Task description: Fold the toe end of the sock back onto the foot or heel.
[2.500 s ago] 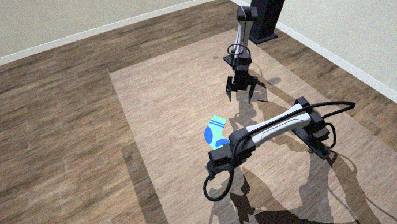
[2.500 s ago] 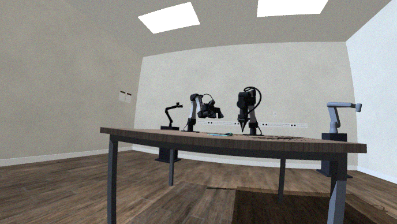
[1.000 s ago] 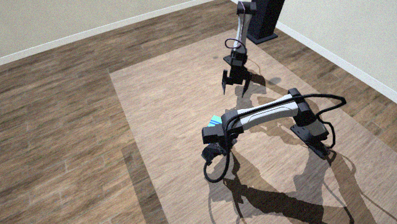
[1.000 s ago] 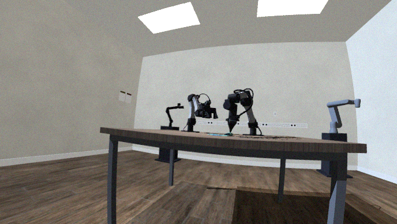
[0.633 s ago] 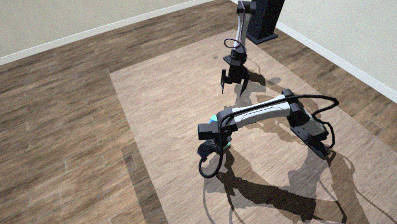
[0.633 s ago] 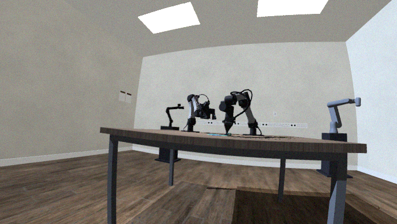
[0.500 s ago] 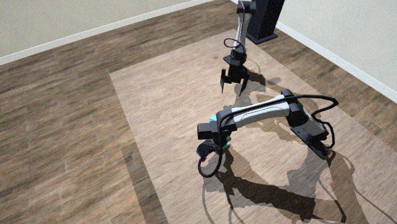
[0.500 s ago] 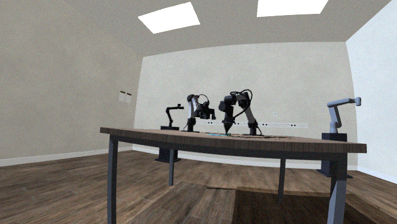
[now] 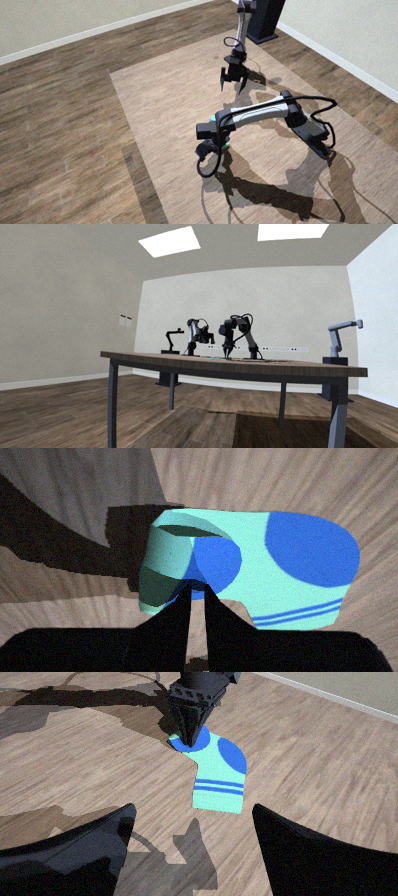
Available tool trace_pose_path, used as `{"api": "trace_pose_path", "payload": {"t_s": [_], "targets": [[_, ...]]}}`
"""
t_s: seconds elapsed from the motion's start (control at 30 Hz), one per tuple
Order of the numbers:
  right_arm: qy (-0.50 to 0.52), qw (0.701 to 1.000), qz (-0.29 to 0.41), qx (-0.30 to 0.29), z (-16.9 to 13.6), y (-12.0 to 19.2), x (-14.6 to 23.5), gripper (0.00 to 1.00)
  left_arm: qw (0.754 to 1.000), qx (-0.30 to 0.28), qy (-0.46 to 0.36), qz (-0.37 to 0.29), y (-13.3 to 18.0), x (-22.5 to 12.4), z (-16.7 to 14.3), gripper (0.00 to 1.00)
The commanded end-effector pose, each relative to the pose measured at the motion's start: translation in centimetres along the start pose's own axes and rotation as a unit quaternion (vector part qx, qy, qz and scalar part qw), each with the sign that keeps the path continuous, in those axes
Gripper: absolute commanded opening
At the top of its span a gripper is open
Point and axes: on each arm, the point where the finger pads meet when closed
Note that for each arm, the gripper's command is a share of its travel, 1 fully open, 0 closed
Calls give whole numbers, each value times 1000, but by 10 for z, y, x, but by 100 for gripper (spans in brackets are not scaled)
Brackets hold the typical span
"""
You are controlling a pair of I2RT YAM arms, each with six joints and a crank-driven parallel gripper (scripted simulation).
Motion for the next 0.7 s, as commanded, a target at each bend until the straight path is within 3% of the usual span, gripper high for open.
{"api": "trace_pose_path", "payload": {"t_s": [0.0, 0.07, 0.17, 0.23, 0.27, 0.37, 0.47, 0.67], "targets": [[2, 1000, -2, -30, 17, 1, -4, 100, 999, -29, 0, -16, 18, -10, 9, 12], [2, 999, -2, -36, 20, 2, -5, 100, 999, -35, -2, -27, 39, -9, 10, 37], [2, 999, -1, -45, 25, 4, -6, 100, 999, -39, -5, -33, 56, -8, 11, 40], [2, 999, 0, -54, 30, 4, -6, 100, 1000, -22, -3, -20, 40, -5, 10, 65], [2, 998, 1, -61, 35, 4, -6, 100, 1000, -19, -3, -18, 41, -4, 10, 69], [0, 996, 2, -85, 52, 1, -7, 100, 1000, -5, 0, -1, 41, 1, 9, 69], [0, 996, 3, -94, 58, 1, -7, 100, 999, -30, -2, -17, 70, -5, 9, 69], [-1, 995, 1, -97, 61, 1, -8, 100, 998, -51, 1, -23, 71, -10, 13, 69]]}}
Point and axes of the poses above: on each arm, the point where the finger pads meet when closed, its own y axis back along the fingers, its own x axis across the jaws, z = x × y, and after that the axes turned 6 degrees about y, right-handed
